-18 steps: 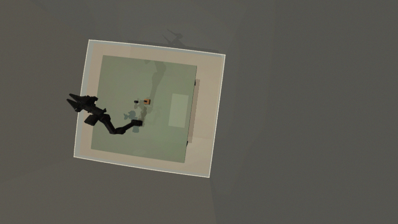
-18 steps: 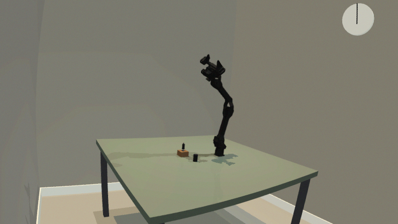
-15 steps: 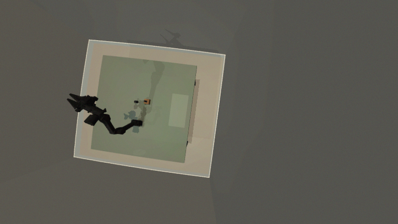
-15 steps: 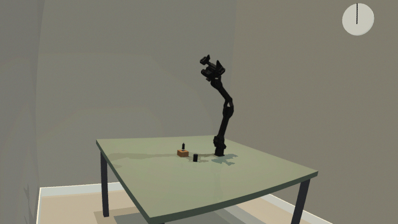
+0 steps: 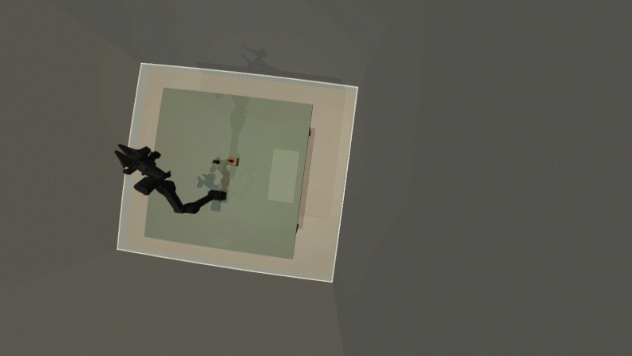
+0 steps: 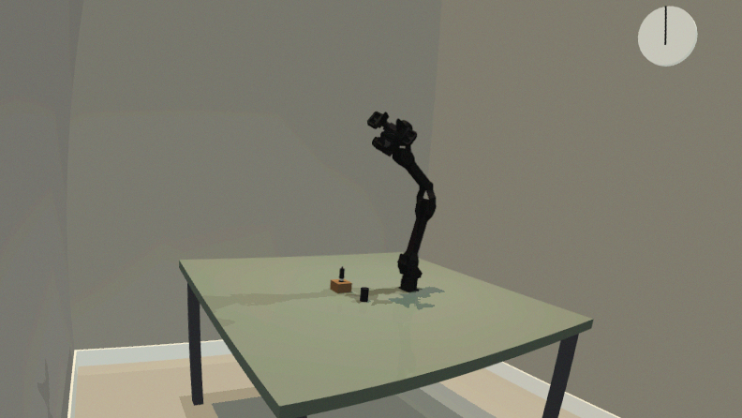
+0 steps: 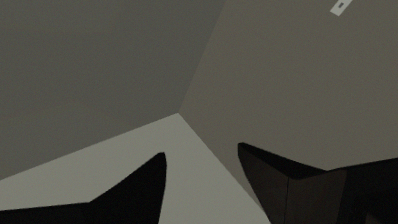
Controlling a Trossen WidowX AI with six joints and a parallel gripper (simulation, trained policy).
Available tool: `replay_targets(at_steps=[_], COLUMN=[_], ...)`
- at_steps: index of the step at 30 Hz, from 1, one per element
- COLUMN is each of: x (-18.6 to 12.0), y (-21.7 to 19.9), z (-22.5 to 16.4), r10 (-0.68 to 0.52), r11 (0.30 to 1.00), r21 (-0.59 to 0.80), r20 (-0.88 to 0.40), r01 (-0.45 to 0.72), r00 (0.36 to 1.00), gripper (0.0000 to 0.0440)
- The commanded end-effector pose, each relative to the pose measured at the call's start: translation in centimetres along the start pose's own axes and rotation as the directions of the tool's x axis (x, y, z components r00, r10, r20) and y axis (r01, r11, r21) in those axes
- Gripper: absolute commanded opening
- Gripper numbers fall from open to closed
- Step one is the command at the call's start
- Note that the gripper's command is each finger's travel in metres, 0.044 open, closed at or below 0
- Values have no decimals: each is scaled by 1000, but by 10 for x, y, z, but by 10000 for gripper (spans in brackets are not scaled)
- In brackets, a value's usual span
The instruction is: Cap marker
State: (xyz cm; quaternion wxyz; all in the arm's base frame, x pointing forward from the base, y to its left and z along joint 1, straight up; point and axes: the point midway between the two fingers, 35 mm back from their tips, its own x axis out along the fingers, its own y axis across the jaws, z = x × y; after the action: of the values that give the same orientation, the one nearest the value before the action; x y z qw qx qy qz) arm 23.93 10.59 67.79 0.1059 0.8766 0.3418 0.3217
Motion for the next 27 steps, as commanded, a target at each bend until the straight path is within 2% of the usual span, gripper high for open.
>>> replay_targets(at_steps=[1,27], x=[1,-4], y=[-5,-32], z=[13,91], r10=[-22,-149], r11=[999,949], r21=[32,309], r20=[44,288], r01=[20,56], r00=[999,946], gripper=[256,319])
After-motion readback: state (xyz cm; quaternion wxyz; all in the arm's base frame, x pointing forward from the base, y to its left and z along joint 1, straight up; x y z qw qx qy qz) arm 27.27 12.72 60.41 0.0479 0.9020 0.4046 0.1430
